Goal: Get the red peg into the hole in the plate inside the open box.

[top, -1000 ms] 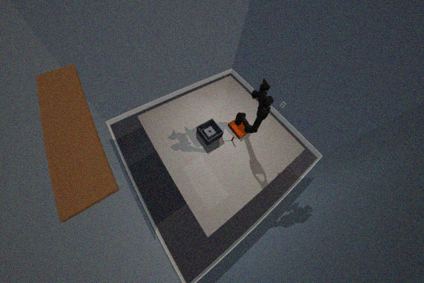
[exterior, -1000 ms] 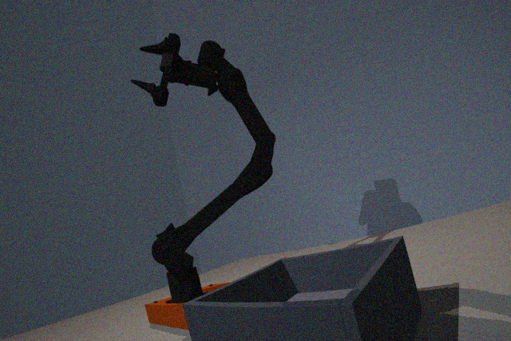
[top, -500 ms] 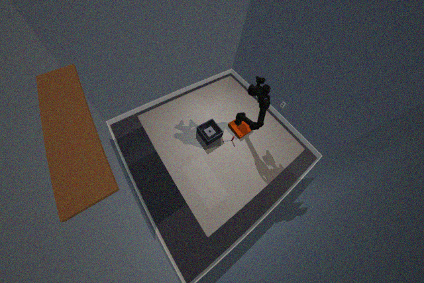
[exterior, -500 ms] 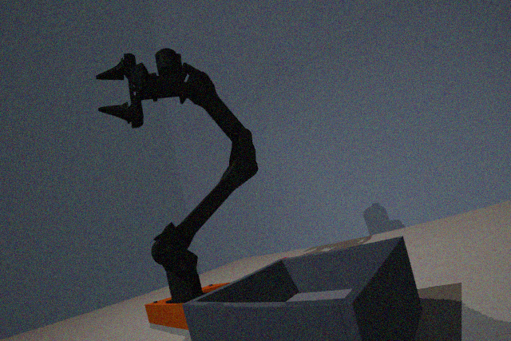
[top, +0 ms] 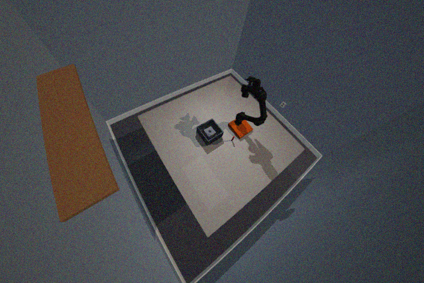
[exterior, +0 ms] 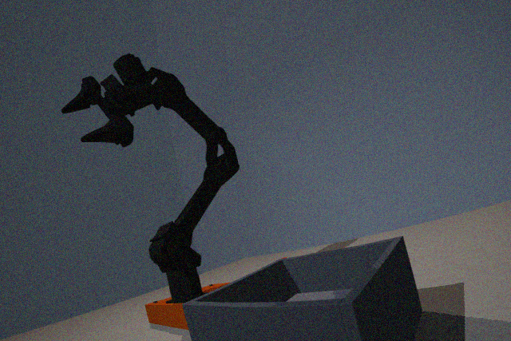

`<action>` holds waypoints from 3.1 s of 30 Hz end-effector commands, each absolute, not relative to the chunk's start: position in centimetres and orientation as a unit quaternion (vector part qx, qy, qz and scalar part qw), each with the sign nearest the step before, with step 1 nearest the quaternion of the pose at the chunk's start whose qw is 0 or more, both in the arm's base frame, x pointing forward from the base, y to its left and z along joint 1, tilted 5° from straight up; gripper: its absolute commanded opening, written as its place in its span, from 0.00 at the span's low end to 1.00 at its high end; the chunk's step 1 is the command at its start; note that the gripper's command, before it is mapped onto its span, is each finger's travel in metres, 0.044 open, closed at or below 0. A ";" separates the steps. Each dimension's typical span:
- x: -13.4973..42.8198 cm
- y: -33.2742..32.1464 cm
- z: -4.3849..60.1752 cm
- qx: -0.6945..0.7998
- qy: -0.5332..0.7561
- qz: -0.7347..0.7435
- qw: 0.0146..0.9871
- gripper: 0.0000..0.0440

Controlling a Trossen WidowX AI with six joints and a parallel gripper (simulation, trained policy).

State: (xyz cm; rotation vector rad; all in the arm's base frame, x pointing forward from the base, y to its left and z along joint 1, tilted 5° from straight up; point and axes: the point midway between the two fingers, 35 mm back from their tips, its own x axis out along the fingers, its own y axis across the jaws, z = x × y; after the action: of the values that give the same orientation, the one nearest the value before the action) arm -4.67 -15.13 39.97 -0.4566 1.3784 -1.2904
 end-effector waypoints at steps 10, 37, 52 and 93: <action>0.4 -18.5 31.0 -0.027 0.582 -0.464 0.667 1.00; 14.6 -12.8 19.5 0.157 0.631 -0.362 0.668 1.00; 19.1 -4.3 16.2 0.181 0.649 -0.345 0.654 1.00; 17.8 11.4 1.8 0.190 0.641 -0.324 0.670 0.97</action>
State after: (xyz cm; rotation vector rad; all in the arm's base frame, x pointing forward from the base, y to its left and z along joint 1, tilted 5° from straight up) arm 17.97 11.55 3.31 0.4494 1.4592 -0.7346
